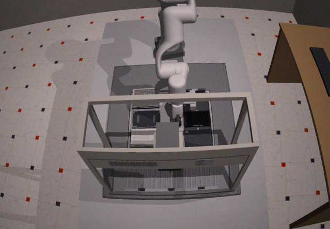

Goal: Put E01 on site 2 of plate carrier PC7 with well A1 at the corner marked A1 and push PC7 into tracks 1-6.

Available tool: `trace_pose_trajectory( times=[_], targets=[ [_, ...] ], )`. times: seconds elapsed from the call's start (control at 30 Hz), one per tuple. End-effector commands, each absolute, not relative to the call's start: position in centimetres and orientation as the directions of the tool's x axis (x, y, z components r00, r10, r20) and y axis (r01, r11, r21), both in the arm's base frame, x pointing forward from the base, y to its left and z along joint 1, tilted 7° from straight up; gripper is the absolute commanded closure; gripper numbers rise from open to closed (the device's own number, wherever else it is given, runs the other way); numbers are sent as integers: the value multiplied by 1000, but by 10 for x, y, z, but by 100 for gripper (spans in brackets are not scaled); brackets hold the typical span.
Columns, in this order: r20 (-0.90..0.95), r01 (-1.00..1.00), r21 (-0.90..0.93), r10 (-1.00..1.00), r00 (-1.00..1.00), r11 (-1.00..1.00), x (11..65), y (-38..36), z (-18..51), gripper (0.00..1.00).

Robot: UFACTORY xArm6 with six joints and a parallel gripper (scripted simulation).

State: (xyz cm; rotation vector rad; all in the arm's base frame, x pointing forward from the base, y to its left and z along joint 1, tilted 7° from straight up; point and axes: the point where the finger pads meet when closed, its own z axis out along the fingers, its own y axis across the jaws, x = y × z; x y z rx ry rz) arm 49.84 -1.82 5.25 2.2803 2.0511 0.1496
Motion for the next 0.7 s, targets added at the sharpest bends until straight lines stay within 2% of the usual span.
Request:
trace_pose_trajectory(
  times=[0.0,0.67],
  targets=[
    [25,987,123,994,104,-106,500,-18,53,0],
    [25,987,123,994,104,-106,501,-18,45,0]
  ],
)
